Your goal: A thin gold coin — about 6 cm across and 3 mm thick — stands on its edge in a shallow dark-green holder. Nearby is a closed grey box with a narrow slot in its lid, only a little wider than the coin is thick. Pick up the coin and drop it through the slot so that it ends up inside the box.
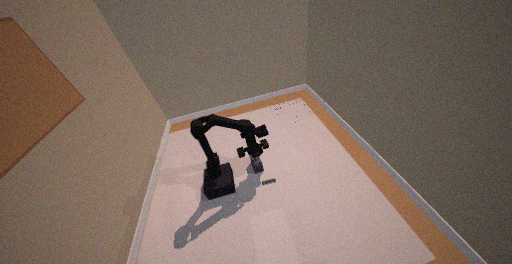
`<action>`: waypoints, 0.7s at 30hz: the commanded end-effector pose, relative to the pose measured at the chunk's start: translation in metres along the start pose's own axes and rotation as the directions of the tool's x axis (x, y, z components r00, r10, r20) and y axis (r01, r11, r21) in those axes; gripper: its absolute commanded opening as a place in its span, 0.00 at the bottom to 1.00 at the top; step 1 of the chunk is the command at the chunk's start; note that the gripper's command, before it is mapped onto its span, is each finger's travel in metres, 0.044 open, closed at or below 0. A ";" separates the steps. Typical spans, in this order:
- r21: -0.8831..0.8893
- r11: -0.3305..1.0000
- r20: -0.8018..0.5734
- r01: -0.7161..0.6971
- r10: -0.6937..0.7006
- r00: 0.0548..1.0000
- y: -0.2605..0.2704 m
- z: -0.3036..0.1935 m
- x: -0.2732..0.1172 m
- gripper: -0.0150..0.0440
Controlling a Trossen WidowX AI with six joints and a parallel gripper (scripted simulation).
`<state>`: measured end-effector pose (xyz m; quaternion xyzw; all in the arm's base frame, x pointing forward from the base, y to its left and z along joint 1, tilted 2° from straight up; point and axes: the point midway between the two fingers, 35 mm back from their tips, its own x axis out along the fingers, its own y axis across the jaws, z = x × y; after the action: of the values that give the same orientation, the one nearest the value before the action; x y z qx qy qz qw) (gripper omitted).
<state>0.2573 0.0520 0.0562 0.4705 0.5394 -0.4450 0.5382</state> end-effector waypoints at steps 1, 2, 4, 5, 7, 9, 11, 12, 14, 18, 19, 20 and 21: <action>-0.006 1.000 0.000 0.006 -0.006 1.000 -0.003 0.000 0.003 0.25; -0.007 1.000 0.000 0.006 -0.006 1.000 -0.003 0.000 0.003 0.25; -0.010 1.000 0.000 0.006 -0.006 1.000 -0.003 0.000 0.004 0.25; -0.010 1.000 0.000 0.006 -0.006 1.000 -0.003 0.000 0.004 0.25; -0.011 1.000 0.000 0.006 -0.006 1.000 -0.004 0.000 0.005 0.25; -0.010 1.000 0.000 0.006 -0.006 1.000 -0.004 0.000 0.006 0.25; -0.009 1.000 0.000 0.006 -0.006 1.000 -0.004 0.000 0.006 0.25; -0.009 1.000 0.000 0.006 -0.006 1.000 -0.004 0.000 0.007 0.25; -0.007 1.000 0.000 0.006 -0.006 1.000 -0.004 0.000 0.007 0.25; -0.005 1.000 0.000 0.006 -0.006 1.000 -0.004 0.000 0.008 0.25; -0.005 1.000 0.000 0.006 -0.006 1.000 -0.004 0.000 0.008 0.25; -0.004 1.000 0.000 0.006 -0.006 1.000 -0.004 0.000 0.009 0.25; -0.004 1.000 0.000 0.006 -0.006 1.000 -0.004 0.000 0.009 0.25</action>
<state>0.2554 0.0518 0.0504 0.4696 0.5402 -0.4430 0.5399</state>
